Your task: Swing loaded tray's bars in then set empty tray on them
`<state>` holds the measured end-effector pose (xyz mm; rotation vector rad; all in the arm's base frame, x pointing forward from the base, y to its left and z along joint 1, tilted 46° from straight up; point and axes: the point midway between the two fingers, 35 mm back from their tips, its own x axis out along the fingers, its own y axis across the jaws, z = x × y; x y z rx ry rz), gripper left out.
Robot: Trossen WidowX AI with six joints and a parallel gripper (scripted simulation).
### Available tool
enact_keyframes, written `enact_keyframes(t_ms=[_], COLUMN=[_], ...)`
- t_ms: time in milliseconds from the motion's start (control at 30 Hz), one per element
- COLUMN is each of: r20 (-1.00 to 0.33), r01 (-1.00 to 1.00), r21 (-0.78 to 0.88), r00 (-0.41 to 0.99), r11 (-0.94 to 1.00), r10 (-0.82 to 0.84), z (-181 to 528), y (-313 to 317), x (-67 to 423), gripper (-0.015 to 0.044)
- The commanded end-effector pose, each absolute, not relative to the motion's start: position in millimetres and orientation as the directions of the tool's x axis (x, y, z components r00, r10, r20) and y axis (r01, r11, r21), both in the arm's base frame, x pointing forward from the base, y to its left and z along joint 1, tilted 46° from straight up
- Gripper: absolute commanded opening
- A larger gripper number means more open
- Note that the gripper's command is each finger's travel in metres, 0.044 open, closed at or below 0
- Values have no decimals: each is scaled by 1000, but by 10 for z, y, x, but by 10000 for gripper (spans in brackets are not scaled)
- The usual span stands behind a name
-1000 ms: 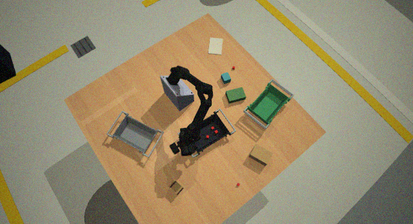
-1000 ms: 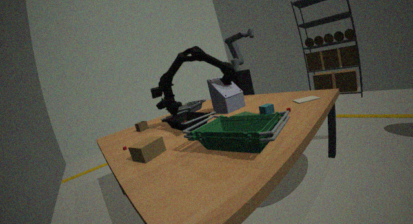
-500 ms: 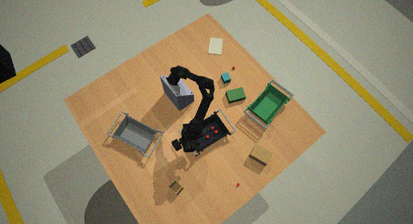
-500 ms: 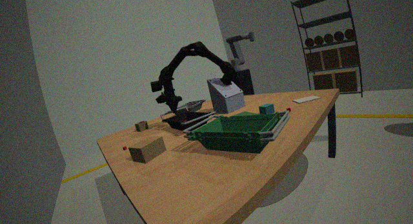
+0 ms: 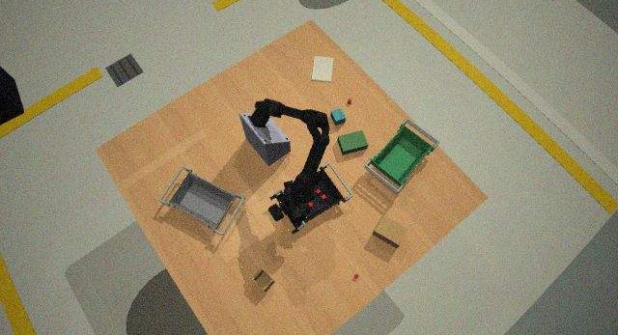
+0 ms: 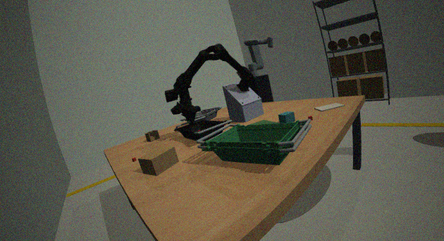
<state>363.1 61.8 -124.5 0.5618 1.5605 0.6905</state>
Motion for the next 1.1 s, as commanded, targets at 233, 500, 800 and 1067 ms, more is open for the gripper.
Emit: enact_keyframes(t_ms=[233,500,800,1067], r20=[-699,-696,-696,-696], r01=[-30,-19,-19,-19], r21=[713,716,716,716], r00=[-100,-97,-97,-97], r11=[700,698,698,698], r10=[708,711,711,711], z=[-1004,-1012,-1012,-1012], y=[379,376,376,376], x=[3667,3657,3657,3657], gripper=[89,89,89,89])
